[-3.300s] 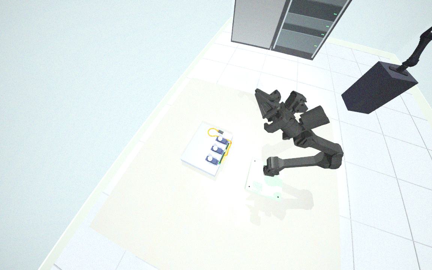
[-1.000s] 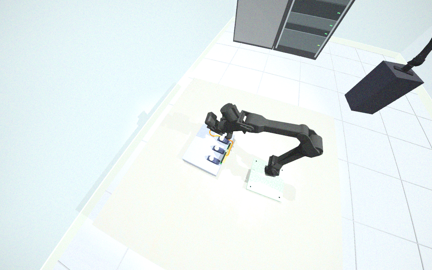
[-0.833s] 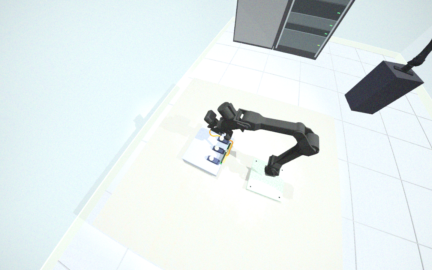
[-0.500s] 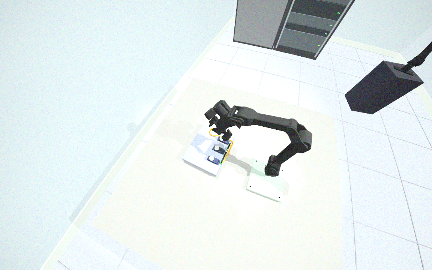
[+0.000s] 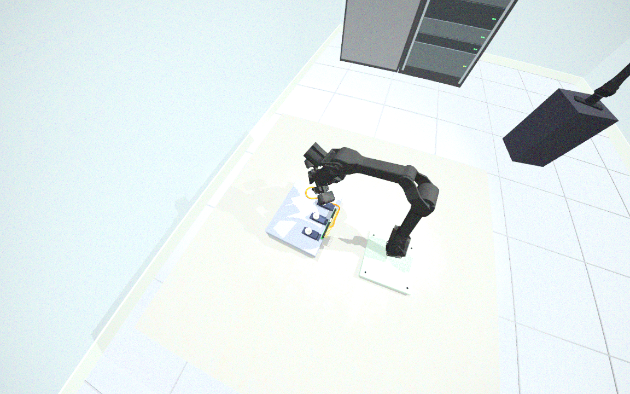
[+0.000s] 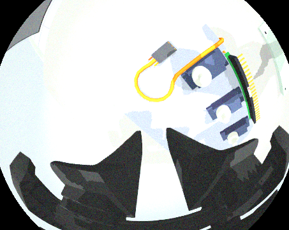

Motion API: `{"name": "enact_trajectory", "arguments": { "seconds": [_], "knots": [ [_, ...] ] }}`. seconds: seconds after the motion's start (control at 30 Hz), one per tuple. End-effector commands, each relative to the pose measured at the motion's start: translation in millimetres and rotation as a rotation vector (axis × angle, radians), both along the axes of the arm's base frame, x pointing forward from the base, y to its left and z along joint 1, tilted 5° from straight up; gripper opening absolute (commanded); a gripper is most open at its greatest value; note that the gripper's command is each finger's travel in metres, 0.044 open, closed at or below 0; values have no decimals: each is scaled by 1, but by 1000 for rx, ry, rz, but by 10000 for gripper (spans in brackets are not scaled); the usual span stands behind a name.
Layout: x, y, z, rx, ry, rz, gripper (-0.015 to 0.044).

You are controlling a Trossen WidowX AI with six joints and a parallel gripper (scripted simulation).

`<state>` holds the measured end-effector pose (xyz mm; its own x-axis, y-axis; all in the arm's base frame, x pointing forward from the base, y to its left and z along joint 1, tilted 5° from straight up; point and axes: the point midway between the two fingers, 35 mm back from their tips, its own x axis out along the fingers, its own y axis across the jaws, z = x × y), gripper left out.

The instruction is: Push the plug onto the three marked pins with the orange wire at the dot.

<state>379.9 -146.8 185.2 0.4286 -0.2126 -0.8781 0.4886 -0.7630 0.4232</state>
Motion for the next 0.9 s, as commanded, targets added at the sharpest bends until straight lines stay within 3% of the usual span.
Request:
{"name": "enact_trajectory", "arguments": {
  "seconds": [0.0, 0.87],
  "knots": [
    [-3, -9, -6, 68, 32, -140, 115],
    [-31, -48, -49, 333, 238, -919, 115]
  ]
}}
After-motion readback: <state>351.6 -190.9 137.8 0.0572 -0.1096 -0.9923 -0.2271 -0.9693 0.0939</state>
